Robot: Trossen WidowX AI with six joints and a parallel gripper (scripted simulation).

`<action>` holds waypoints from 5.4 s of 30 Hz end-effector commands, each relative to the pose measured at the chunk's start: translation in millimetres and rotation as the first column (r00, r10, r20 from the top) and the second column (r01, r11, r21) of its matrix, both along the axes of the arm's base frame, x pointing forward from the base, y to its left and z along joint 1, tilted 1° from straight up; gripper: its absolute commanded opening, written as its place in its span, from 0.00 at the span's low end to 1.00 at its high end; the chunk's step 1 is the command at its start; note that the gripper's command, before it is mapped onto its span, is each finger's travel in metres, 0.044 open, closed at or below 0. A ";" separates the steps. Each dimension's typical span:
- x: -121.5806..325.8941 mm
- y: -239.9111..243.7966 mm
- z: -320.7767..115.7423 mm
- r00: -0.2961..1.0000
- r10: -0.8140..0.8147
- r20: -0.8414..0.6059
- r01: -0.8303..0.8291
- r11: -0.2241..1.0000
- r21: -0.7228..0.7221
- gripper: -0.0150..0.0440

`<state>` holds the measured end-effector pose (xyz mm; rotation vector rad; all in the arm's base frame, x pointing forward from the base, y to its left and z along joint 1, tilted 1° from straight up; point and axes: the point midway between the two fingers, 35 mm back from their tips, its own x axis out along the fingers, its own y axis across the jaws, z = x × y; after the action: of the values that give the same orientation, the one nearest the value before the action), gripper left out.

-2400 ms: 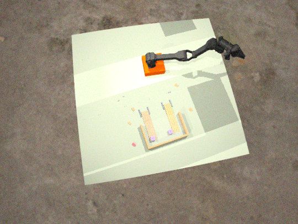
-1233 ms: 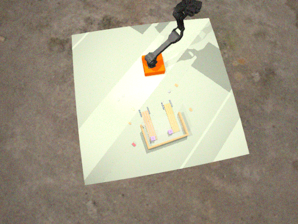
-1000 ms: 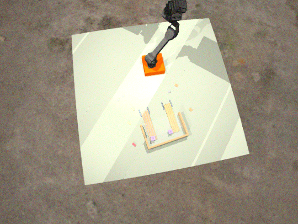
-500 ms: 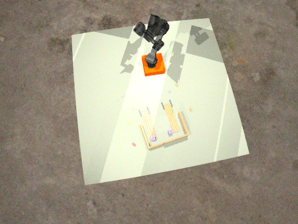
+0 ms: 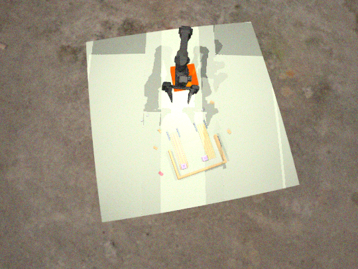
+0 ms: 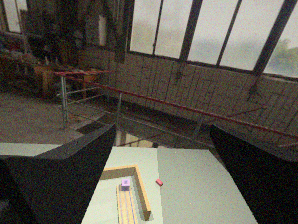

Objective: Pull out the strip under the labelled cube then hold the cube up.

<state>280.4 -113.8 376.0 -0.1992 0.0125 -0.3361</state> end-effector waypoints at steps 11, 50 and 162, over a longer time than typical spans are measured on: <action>19.7 63.4 -209.5 0.853 0.169 -0.493 -0.002 0.947 0.322 0.93; 95.4 -64.1 -315.2 0.073 0.291 -0.954 0.193 0.934 0.300 0.25; 99.0 -61.7 -388.3 0.073 0.292 -0.954 0.193 0.934 0.300 0.25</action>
<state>378.9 -175.8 -8.8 -0.0258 1.5439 -0.0353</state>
